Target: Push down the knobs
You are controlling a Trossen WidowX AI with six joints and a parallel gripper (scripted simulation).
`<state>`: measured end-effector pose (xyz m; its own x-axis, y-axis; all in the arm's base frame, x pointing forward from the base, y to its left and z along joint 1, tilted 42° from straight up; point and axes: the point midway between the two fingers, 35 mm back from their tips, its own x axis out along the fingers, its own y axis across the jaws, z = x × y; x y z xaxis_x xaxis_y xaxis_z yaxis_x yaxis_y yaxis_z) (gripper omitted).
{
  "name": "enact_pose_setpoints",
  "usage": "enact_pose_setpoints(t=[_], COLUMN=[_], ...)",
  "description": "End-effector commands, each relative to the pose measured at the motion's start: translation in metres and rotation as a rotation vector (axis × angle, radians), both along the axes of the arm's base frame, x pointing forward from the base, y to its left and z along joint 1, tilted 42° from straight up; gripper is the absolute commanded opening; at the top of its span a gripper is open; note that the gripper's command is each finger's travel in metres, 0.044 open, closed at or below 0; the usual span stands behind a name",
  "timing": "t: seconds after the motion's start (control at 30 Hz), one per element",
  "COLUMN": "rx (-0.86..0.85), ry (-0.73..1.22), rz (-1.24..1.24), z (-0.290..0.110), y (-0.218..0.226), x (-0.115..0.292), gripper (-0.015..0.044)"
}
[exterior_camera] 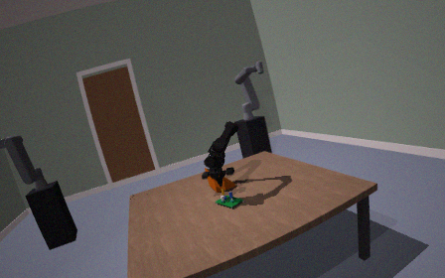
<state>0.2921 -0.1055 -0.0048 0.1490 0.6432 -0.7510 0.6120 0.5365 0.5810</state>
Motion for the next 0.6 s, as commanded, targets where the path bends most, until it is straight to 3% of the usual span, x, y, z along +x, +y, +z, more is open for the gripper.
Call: enact_pose_setpoints(t=[0.0, 0.57], rx=[0.012, 0.012], ry=[0.01, 0.01], rz=[-0.003, -0.003], z=[-0.0069, -0.0094], y=[0.0079, 0.0102], x=[-0.0008, -0.0004], gripper=[0.0, 0.0])
